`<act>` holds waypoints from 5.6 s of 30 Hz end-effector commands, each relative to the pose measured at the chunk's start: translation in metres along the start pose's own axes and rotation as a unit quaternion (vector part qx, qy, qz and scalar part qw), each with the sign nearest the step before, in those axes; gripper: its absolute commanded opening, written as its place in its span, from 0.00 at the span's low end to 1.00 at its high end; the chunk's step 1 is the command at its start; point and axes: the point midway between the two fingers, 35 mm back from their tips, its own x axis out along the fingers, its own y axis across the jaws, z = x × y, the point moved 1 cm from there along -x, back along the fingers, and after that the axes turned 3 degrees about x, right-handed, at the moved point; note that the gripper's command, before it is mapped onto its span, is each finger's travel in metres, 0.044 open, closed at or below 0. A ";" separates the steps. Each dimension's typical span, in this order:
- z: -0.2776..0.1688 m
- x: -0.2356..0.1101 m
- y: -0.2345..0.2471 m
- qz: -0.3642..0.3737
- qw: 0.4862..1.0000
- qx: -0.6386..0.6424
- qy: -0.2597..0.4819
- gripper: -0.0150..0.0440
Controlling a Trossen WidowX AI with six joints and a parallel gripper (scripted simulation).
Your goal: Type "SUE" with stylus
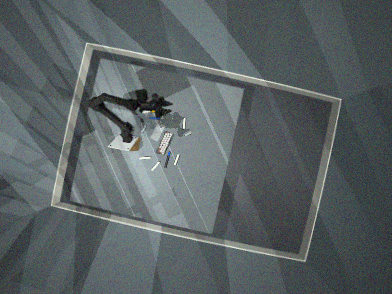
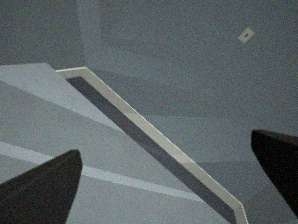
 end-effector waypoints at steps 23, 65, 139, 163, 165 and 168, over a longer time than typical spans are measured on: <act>-0.256 -0.011 -0.003 0.102 0.639 0.394 0.653 0.25; -0.302 -0.038 -0.047 0.100 0.618 0.412 0.662 0.25; -0.227 -0.059 -0.051 0.099 0.618 0.412 0.662 0.25; -0.232 -0.056 -0.048 0.098 0.619 0.416 0.659 0.25; -0.232 -0.056 -0.048 0.098 0.619 0.416 0.659 0.25; -0.232 -0.056 -0.048 0.098 0.619 0.416 0.659 0.30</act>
